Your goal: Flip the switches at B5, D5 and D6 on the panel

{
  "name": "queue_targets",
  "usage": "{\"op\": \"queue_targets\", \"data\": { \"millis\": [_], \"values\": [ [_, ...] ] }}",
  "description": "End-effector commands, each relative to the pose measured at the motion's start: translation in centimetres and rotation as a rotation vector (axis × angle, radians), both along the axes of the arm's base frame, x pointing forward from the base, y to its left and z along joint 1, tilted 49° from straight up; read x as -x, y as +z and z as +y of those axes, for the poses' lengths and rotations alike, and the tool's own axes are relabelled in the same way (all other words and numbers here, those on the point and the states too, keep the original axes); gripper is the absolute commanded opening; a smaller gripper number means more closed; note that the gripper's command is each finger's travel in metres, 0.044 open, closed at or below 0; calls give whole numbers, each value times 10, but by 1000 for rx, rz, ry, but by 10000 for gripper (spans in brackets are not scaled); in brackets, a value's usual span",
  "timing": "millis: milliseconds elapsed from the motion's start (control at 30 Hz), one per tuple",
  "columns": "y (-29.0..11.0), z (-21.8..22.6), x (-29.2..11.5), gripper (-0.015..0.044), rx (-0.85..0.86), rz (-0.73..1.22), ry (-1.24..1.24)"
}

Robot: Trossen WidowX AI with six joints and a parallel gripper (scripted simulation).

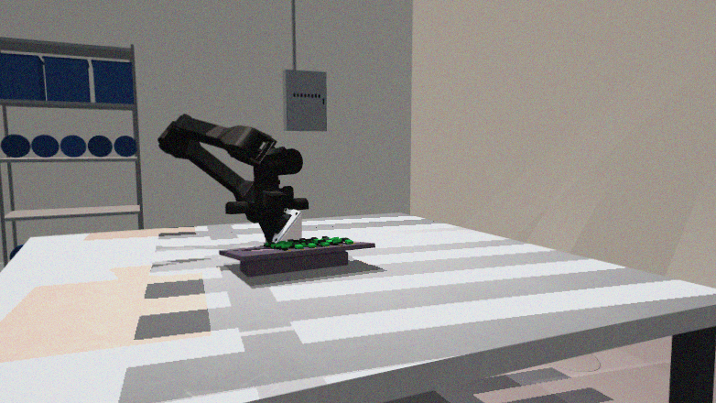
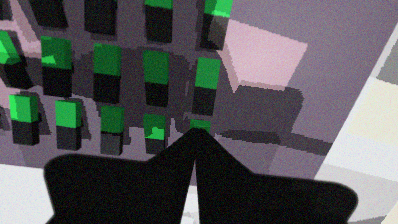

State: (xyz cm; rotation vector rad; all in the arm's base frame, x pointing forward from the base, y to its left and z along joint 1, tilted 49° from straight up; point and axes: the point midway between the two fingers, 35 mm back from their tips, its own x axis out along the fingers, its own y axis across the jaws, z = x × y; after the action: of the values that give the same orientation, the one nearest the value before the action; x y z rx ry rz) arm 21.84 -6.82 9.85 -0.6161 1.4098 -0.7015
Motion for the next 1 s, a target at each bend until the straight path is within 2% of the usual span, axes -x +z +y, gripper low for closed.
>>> {"op": "queue_targets", "data": {
  "millis": [0, 767, 967],
  "values": [
    [1, -1, -1, 0, 4, -3, 4],
    [-1, -3, -1, 0, 4, -3, 4],
    [34, 40, 2, 0, 1, -15, 21]
  ]
}}
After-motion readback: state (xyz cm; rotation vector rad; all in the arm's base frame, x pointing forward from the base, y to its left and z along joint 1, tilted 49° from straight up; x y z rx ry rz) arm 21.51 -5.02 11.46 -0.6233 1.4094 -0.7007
